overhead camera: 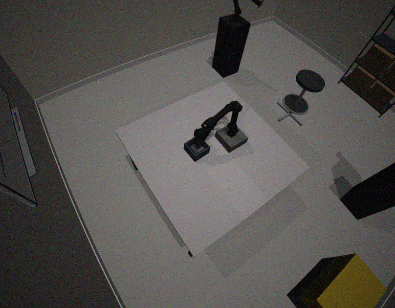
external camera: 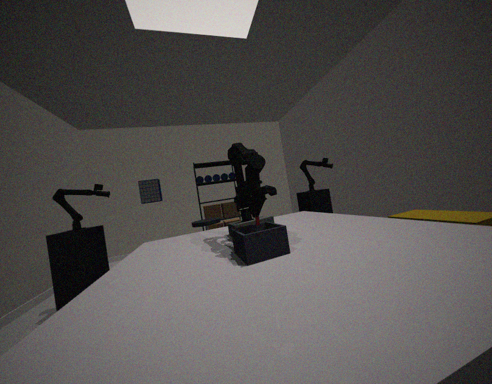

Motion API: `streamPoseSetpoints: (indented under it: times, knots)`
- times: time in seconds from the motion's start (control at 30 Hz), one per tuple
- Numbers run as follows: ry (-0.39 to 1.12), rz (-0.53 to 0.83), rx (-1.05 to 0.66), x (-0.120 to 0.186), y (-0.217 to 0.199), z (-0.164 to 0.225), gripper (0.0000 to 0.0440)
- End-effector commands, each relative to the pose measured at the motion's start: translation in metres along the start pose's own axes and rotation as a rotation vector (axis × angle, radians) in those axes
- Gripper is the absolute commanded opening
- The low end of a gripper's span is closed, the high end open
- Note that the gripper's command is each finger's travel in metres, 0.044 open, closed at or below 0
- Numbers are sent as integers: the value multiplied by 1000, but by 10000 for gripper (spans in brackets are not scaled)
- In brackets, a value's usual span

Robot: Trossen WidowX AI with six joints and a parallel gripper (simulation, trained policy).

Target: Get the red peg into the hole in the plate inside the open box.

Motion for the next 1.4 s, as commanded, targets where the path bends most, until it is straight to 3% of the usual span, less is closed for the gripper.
streamPoseSetpoints:
  times: [0.0,0.17,0.37,0.5,0.6,1.0,1.37]
  knots:
    - [18,4,-7,-11,2,-6,8]
    - [41,24,-9,-29,2,-8,19]
    - [62,59,21,-49,-1,-9,145]
    - [62,71,35,-56,4,-13,157]
    - [53,61,42,-59,10,-20,227]
    - [10,45,72,-67,30,-50,436]
    - [-98,-12,31,-62,40,-92,440]
Point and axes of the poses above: the point midway between the two fingers, 35 mm back from their tips, its own x axis back along the fingers, its own y axis across the jaws, z = x × y, the point moved 5 cm from there along x, back along the fingers, and after that the axes turned 7 degrees about -x, right-handed, at the moved point
